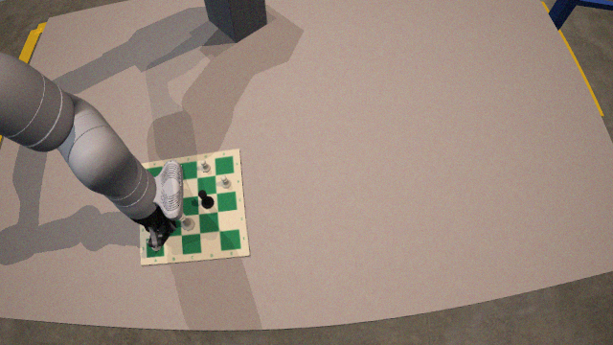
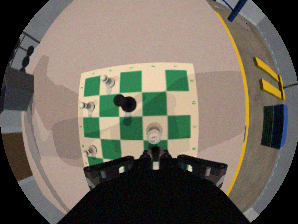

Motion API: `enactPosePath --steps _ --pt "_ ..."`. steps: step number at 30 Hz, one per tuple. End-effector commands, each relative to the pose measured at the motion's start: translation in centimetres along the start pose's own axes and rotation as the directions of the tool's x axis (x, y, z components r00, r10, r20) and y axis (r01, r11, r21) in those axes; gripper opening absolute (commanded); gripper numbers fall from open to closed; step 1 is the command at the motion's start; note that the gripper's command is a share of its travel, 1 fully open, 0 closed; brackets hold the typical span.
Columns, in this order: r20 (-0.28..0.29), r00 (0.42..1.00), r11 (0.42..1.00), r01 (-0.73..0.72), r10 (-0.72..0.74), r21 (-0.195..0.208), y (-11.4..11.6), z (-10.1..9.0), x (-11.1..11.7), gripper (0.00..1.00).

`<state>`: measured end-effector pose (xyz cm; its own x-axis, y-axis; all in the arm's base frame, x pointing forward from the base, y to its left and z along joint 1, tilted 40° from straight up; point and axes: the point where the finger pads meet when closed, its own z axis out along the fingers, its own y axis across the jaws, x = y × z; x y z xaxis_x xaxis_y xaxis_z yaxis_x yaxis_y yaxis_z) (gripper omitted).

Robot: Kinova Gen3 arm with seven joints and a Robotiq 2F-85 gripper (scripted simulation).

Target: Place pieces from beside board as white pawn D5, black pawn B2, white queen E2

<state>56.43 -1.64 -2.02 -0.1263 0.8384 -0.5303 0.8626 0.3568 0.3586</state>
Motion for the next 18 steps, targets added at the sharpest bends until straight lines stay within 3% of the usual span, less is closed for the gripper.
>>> enactPosePath --steps 1,16,17,18 --pt "-0.001 1.0 1.0 0.0 0.0 -0.001 0.07 -0.06 0.03 0.0" --pt "-0.001 1.0 1.0 0.0 0.0 -0.001 0.07 -0.06 0.03 0.0" --pt "-0.001 1.0 1.0 0.0 0.0 -0.001 0.07 -0.06 0.03 0.07" --pt "-0.001 1.0 1.0 0.0 0.0 -0.001 0.07 -0.06 0.03 0.07"
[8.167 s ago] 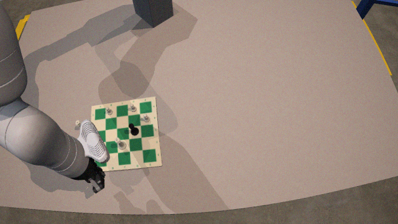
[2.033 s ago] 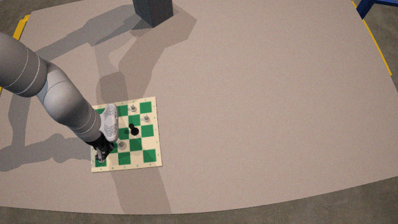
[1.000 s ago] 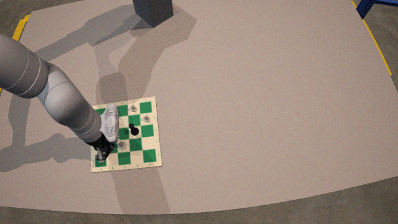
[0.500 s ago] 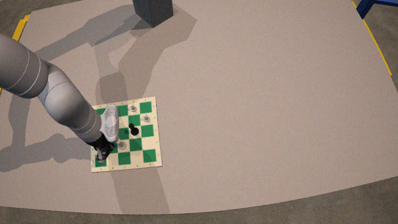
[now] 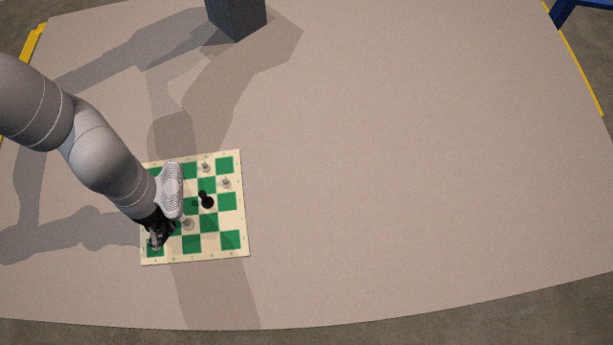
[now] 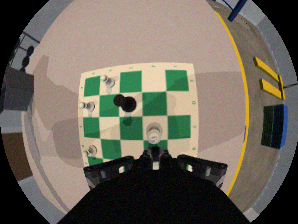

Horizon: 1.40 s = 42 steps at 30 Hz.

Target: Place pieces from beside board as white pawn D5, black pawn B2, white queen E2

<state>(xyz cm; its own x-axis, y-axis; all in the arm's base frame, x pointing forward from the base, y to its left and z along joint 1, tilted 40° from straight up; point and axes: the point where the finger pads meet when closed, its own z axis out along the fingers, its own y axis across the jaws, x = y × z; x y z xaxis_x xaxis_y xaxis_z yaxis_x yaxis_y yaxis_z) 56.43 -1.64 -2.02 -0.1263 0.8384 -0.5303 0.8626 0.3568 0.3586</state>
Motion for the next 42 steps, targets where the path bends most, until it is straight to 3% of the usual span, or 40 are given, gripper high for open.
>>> enactPosePath --steps 1,2,4,5,7,8,12,13,30,42 --pt "-0.001 1.0 1.0 0.0 0.0 -0.001 0.1 -0.1 0.0 0.07" --pt "-0.001 1.0 1.0 0.0 0.0 -0.001 0.1 -0.1 0.0 0.13" --pt "-0.001 1.0 1.0 0.0 0.0 -0.001 0.1 -0.1 0.0 0.13" --pt "-0.001 1.0 1.0 0.0 0.0 -0.001 0.1 -0.1 0.0 0.2" --pt "-0.001 1.0 1.0 0.0 0.0 -0.001 0.1 -0.1 0.0 0.2" --pt "-0.001 1.0 1.0 0.0 0.0 -0.001 0.1 -0.1 0.0 0.27" --pt "-0.001 1.0 1.0 0.0 0.0 -0.001 0.1 -0.1 0.0 0.27" --pt "-0.001 1.0 1.0 0.0 0.0 -0.001 0.1 -0.1 0.0 0.34" --pt "-0.001 1.0 1.0 0.0 0.0 -0.001 0.1 -0.4 0.0 0.34" --pt "-0.001 1.0 1.0 0.0 0.0 -0.001 0.1 -4.3 0.0 0.34"
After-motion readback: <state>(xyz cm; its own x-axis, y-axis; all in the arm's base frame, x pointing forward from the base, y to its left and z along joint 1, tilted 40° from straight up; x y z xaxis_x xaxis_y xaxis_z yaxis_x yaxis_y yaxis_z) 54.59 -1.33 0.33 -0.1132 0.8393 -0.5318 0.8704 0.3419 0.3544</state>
